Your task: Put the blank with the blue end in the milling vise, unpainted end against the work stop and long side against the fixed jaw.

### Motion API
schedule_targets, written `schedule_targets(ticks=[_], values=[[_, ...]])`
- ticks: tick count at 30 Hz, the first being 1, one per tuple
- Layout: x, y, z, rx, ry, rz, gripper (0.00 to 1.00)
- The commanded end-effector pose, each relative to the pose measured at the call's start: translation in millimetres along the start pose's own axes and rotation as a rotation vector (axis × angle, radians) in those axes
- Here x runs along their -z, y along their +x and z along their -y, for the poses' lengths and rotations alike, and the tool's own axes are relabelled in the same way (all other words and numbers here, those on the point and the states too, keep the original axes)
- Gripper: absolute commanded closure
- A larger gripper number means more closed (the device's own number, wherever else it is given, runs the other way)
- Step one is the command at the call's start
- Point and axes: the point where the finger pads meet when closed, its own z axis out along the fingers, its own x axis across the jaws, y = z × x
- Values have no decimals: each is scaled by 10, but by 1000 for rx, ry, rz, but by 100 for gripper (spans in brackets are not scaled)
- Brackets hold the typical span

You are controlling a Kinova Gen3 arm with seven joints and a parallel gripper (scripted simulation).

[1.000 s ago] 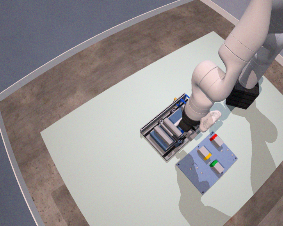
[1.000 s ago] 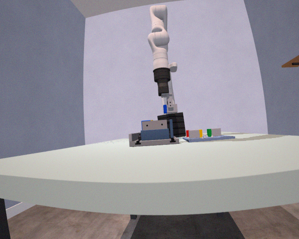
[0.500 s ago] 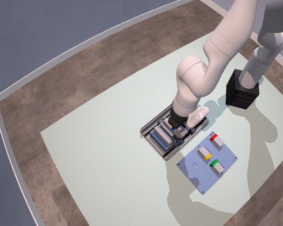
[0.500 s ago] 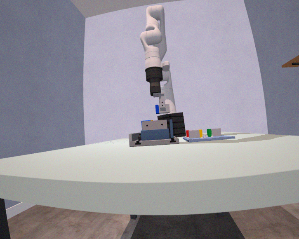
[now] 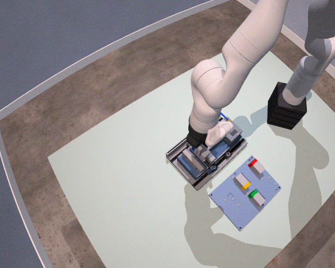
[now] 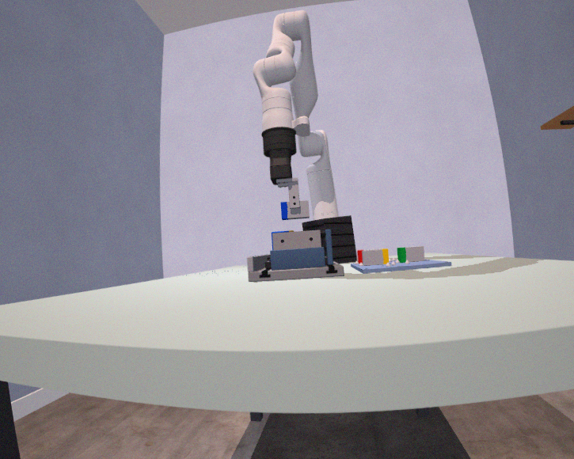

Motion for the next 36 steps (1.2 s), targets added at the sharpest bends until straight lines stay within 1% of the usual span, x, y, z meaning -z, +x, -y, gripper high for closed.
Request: schedule_targets(ticks=[1,10,36], values=[[-8,25,-72,-8,-1,-1,100],[-37,86,-244,-15,-1,1,100],[-30,38,-146,-15,-2,0,100]])
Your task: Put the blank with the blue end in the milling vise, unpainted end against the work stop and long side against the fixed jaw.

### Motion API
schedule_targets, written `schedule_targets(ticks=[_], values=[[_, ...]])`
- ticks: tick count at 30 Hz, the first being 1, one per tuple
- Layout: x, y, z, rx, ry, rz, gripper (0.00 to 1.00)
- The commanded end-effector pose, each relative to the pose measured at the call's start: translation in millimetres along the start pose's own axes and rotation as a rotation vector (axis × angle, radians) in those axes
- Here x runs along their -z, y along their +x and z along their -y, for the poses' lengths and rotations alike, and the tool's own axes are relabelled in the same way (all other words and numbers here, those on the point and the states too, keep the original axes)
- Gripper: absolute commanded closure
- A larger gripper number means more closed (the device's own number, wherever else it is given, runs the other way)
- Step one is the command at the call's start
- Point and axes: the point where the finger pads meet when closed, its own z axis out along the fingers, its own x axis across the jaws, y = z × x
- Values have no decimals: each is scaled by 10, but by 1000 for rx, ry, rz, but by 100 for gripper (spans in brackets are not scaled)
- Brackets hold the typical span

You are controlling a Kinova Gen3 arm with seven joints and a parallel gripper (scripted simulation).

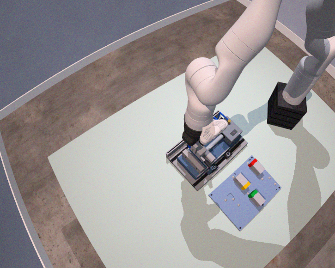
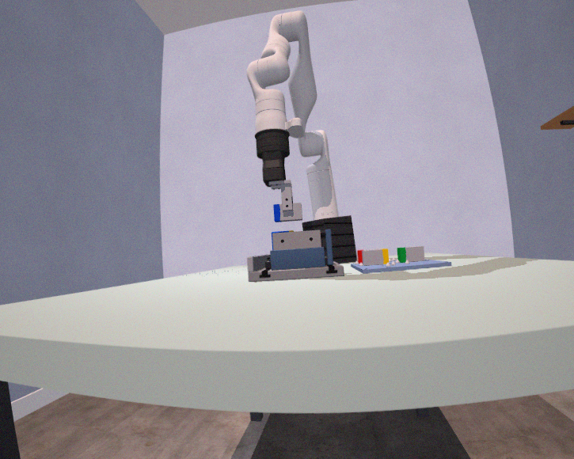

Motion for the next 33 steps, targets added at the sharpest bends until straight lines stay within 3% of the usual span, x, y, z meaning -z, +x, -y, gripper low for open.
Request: schedule_targets(ticks=[1,33], values=[[13,4,16,2,0,-2,100],[23,-17,76,2,0,-2,100]])
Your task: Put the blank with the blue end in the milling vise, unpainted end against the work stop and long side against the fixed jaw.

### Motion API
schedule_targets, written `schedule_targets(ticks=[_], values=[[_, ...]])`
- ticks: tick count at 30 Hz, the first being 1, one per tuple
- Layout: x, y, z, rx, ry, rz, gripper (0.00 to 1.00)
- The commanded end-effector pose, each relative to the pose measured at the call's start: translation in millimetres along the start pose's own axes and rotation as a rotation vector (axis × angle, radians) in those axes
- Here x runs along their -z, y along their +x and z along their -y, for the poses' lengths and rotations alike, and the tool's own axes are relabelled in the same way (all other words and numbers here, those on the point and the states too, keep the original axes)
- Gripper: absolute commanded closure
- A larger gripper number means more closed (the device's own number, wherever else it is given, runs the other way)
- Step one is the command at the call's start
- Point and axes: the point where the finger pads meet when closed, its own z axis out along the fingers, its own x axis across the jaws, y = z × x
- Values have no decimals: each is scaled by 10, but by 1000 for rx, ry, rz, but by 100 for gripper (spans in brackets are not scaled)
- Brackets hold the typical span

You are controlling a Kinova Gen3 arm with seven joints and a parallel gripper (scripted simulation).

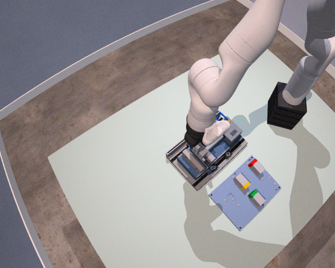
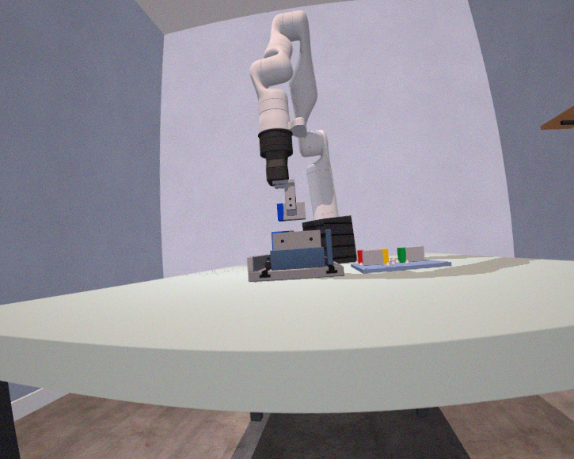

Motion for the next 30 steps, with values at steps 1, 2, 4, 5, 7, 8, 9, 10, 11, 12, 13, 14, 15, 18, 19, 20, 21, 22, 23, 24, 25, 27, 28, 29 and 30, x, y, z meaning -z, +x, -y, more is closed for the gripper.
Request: schedule_targets(ticks=[1,2,4,5,7,8,9,10,11,12,13,14,15,18,19,20,21,22,23,24,25,27,28,29,30], values=[[10,7,3,1,0,-2,100],[10,6,5,1,0,-2,100],[10,6,7,1,0,-2,100],[11,6,8,1,0,-2,100],[11,5,10,1,0,-2,100],[12,5,12,1,0,-2,100],[12,4,13,1,0,-2,100],[12,4,13,1,0,-2,100],[12,4,13,1,0,-2,100],[-9,4,12,1,0,-2,100],[-29,3,13,1,0,-2,100],[-49,3,14,1,0,-2,100],[-69,3,15,1,0,-2,100],[-129,1,17,1,0,-2,100],[-149,1,18,1,0,-2,100],[-169,1,19,1,0,-2,100],[-189,0,20,1,0,-2,100],[-209,0,21,1,0,-2,100],[-229,-1,22,1,0,-2,100],[-249,-1,23,1,0,-2,100],[-269,-1,24,1,0,-2,100],[-289,-2,25,1,0,-2,100],[-289,-2,25,1,0,-2,100],[-255,19,28,2,0,-9,100],[-258,17,28,2,0,-9,100]])
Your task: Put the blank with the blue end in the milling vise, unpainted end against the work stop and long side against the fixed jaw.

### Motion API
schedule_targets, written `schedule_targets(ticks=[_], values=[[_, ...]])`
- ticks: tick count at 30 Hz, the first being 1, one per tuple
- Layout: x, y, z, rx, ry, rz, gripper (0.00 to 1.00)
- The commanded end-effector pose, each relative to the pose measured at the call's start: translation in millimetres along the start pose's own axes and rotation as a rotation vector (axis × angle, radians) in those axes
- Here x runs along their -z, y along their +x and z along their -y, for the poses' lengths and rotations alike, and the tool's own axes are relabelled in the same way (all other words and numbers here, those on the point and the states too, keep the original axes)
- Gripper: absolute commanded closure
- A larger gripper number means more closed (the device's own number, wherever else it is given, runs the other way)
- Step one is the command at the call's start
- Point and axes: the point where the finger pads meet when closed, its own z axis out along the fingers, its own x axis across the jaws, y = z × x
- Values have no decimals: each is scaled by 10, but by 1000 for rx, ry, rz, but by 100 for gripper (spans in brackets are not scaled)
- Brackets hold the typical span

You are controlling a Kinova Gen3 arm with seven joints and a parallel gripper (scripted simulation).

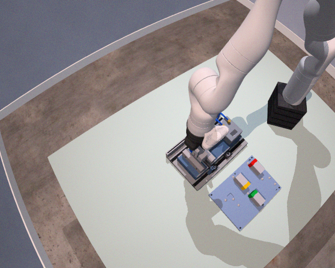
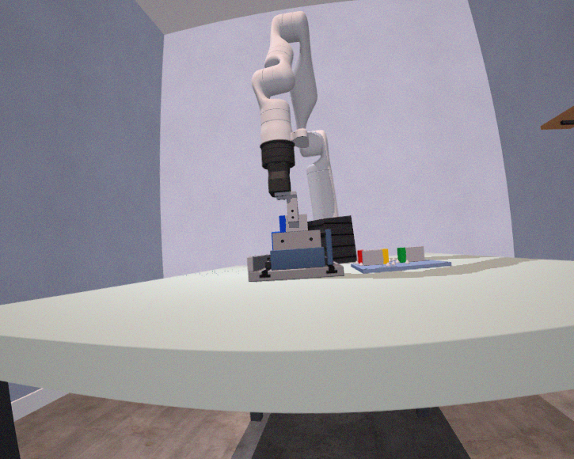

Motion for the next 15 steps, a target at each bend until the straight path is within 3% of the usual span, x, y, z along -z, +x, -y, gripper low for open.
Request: schedule_targets(ticks=[1,15], values=[[7,7,-3,0,0,-2,100],[-31,-22,-7,-1,0,3,100]])
